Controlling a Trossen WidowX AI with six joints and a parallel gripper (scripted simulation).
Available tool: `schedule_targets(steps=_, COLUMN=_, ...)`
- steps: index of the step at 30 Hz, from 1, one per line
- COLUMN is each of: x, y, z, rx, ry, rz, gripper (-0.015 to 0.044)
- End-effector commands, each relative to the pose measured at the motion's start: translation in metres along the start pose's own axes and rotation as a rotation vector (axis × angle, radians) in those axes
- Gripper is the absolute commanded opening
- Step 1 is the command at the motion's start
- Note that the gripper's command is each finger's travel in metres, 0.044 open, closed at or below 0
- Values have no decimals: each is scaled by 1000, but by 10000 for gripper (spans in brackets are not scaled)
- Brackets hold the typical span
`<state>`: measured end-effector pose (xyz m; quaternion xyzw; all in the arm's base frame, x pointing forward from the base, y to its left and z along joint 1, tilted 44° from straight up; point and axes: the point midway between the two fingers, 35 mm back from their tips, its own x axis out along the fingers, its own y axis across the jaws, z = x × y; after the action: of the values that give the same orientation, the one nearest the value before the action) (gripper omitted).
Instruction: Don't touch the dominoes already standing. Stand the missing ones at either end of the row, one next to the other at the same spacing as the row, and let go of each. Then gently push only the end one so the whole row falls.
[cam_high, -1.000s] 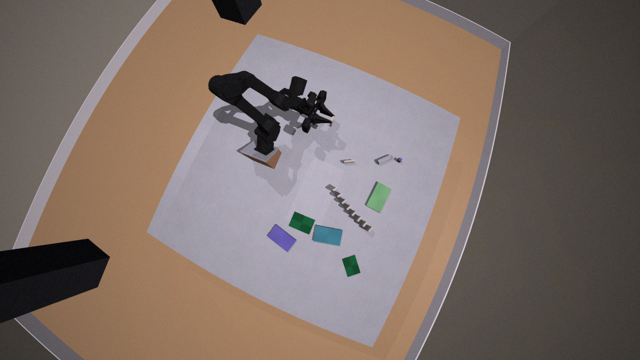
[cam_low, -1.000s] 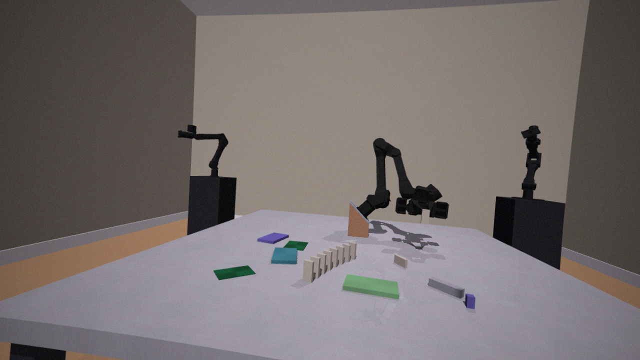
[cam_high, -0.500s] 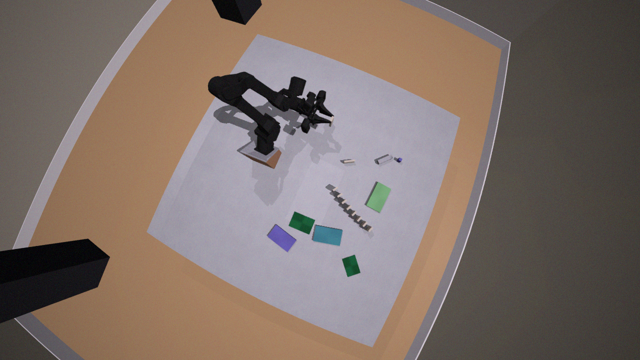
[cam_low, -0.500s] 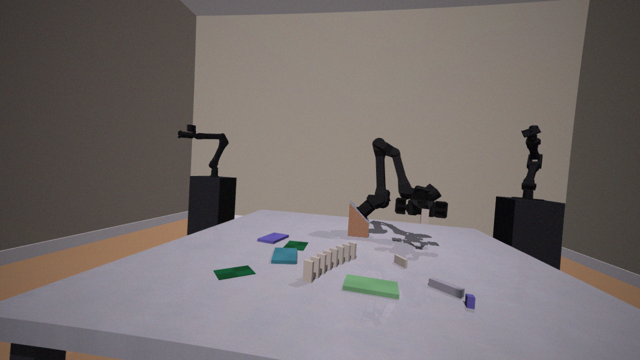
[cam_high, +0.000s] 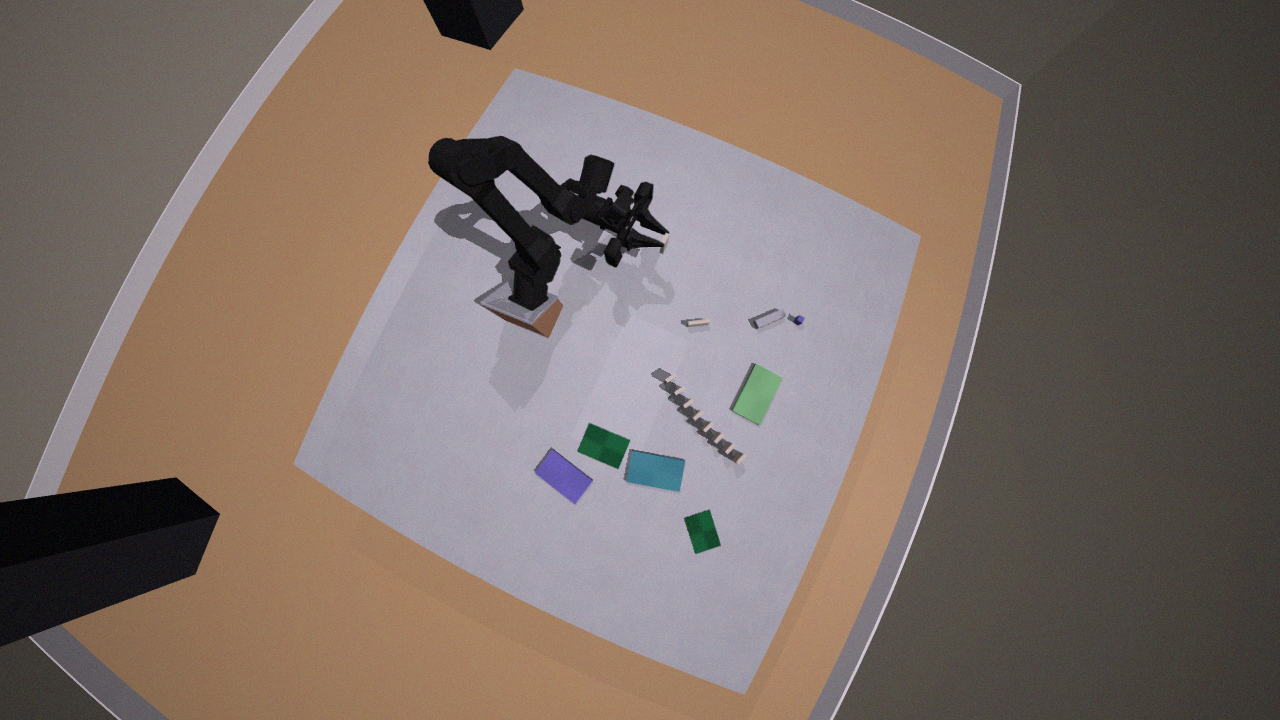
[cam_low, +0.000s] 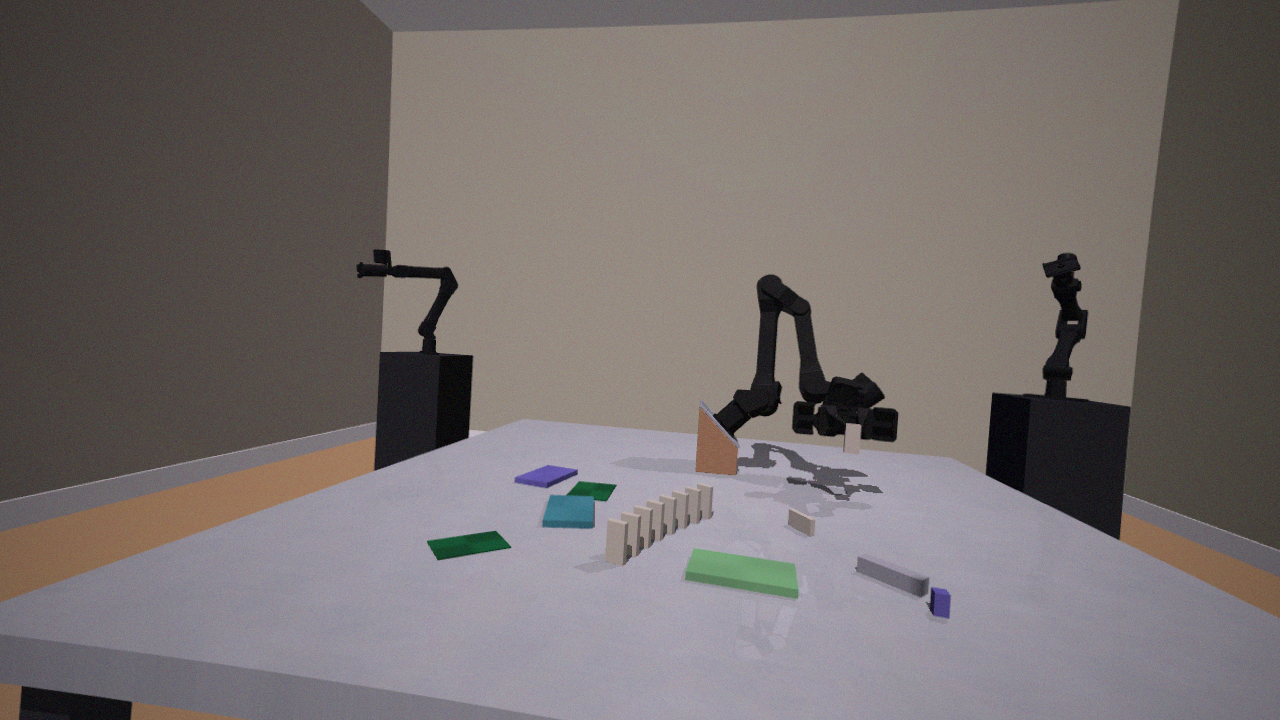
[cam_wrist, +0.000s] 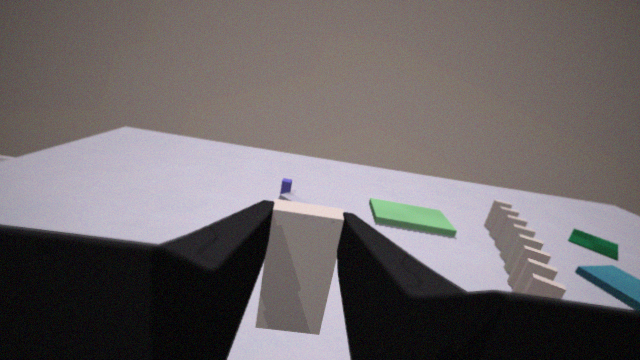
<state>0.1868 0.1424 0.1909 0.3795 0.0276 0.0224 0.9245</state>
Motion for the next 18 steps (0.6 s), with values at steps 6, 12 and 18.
schedule_targets(steps=6, x=2, y=4, z=-17, rx=-3, ry=2, rz=-3, gripper=107)
schedule_targets(steps=12, x=3, y=5, z=-27, rx=-4, ry=3, rz=-3, gripper=107)
schedule_targets(steps=18, x=3, y=6, z=-38, rx=-5, ry=3, rz=-3, gripper=107)
